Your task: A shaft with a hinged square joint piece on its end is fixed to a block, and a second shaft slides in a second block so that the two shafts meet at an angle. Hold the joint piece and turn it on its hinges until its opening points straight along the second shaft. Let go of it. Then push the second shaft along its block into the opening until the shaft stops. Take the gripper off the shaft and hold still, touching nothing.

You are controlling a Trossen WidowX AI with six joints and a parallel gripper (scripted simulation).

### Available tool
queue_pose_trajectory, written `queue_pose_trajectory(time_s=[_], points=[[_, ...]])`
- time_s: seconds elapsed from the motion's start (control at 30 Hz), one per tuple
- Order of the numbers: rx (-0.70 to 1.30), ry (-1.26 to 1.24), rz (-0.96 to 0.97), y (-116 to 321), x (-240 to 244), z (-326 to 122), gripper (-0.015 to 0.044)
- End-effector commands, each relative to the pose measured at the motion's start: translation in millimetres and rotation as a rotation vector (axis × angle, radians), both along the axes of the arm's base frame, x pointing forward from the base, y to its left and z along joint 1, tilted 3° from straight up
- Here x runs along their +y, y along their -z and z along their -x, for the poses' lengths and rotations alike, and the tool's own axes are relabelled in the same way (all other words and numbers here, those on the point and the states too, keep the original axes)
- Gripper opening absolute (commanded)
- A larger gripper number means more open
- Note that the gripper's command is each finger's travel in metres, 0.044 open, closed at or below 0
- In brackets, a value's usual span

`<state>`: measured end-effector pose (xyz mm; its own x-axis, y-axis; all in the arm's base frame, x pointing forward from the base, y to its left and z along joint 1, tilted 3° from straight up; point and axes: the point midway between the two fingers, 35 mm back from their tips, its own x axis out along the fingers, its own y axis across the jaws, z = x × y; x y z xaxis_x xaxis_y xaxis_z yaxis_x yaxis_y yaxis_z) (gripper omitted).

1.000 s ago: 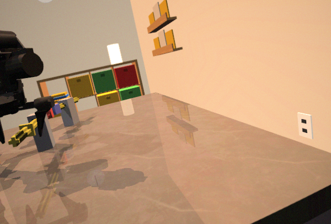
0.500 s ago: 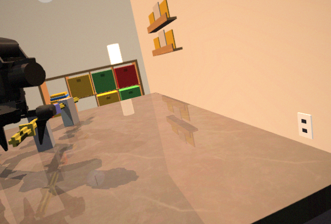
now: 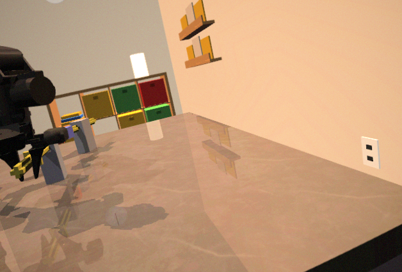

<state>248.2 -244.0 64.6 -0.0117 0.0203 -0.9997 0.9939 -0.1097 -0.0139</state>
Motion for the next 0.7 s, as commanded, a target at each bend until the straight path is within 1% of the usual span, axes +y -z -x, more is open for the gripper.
queue_pose_trajectory(time_s=[0.0, 0.27, 0.3, 0.33, 0.67], points=[[0.003, 0.004, 0.006, 0.1, -0.8, 0.4, 0.0102], [0.003, 0.004, 0.006, 0.1, -0.8, 0.4, 0.0102], [0.003, 0.004, 0.006, 0.1, -0.8, 0.4, 0.0076], [0.003, 0.004, 0.006, 0.1, -0.8, 0.4, 0.0067], [0.001, 0.001, 0.001, 0.1, -0.1, 0.1, 0.0067]])
